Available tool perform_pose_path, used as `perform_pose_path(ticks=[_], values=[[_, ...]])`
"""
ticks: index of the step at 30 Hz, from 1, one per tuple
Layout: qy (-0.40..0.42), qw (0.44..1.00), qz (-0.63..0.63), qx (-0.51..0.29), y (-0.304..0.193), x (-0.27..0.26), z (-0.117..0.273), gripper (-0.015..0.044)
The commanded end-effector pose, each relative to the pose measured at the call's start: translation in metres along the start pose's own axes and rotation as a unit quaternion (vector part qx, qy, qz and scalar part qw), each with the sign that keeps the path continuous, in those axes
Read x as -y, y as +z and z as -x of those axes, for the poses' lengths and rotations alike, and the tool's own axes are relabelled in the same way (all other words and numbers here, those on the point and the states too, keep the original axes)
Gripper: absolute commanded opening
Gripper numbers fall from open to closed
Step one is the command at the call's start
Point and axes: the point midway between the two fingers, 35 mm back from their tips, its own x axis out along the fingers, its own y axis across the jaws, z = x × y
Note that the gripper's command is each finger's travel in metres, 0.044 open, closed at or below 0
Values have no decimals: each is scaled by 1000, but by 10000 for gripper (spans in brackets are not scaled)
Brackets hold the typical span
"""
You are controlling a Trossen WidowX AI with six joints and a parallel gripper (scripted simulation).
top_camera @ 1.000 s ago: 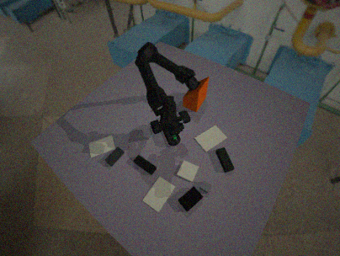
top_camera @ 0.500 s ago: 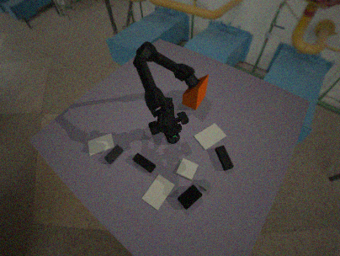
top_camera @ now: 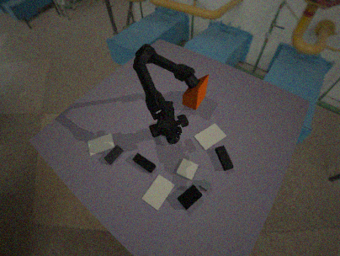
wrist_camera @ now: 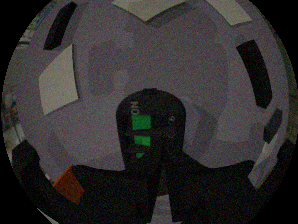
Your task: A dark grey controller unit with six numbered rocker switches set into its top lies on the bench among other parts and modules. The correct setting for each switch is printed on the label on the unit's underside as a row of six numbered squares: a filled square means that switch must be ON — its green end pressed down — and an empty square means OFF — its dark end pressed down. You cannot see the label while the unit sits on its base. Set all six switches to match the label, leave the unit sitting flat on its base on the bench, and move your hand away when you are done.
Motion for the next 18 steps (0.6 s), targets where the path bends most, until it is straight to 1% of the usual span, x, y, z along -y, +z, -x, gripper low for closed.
perform_pose_path(ticks=[1, 18], values=[[0, 1000, 5, -3, -2, -2, -7, 0], [1, 1000, 2, -2, -1, -1, -5, 0]])
